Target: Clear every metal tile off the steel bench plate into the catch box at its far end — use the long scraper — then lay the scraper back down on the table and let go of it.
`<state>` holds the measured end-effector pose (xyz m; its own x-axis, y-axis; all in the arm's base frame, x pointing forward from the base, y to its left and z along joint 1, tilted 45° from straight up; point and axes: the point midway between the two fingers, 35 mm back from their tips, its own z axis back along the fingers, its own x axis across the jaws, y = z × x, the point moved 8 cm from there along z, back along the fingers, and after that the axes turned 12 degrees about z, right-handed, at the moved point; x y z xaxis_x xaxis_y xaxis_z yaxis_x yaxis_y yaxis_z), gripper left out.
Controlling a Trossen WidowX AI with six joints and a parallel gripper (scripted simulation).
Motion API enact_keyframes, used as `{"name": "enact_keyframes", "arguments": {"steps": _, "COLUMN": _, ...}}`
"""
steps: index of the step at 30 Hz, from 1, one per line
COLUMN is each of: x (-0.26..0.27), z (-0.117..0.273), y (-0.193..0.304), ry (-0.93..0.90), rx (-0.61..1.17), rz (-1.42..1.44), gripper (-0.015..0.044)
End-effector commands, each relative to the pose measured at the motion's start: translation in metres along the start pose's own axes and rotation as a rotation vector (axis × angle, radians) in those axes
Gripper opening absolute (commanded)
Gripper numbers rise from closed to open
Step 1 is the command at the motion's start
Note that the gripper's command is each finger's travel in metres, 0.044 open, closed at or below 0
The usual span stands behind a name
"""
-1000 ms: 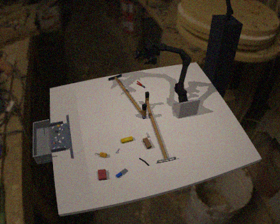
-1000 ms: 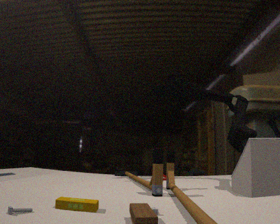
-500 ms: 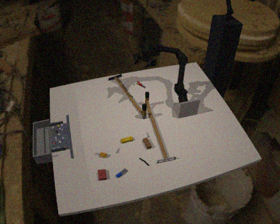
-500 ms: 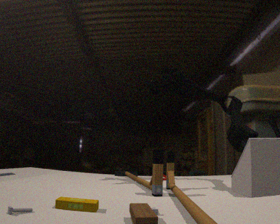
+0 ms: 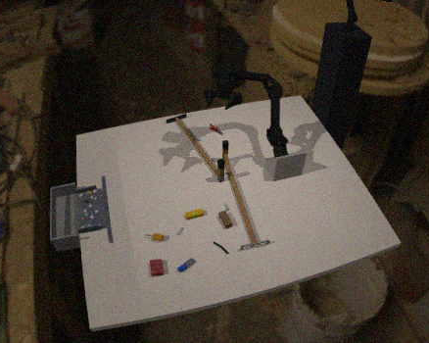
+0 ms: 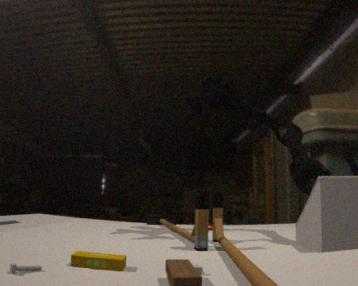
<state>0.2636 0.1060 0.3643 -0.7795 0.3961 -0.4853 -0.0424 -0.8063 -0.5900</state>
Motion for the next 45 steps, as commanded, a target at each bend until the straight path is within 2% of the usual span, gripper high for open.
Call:
{"name": "enact_keyframes", "arguments": {"steps": 1, "x": 0.007, "z": -0.011, "y": -0.005, "ry": -0.028, "rx": 0.024, "rz": -0.019, "gripper": 0.0440}}
{"name": "enact_keyframes", "arguments": {"steps": 24, "x": 0.064, "z": -0.073, "y": -0.038, "ry": -0.169, "rx": 0.182, "rz": -0.068, "gripper": 0.0440}}
{"name": "enact_keyframes", "arguments": {"steps": 45, "x": 0.136, "z": -0.114, "y": -0.064, "ry": -0.222, "rx": 0.336, "rz": -0.048, "gripper": 0.0440}}
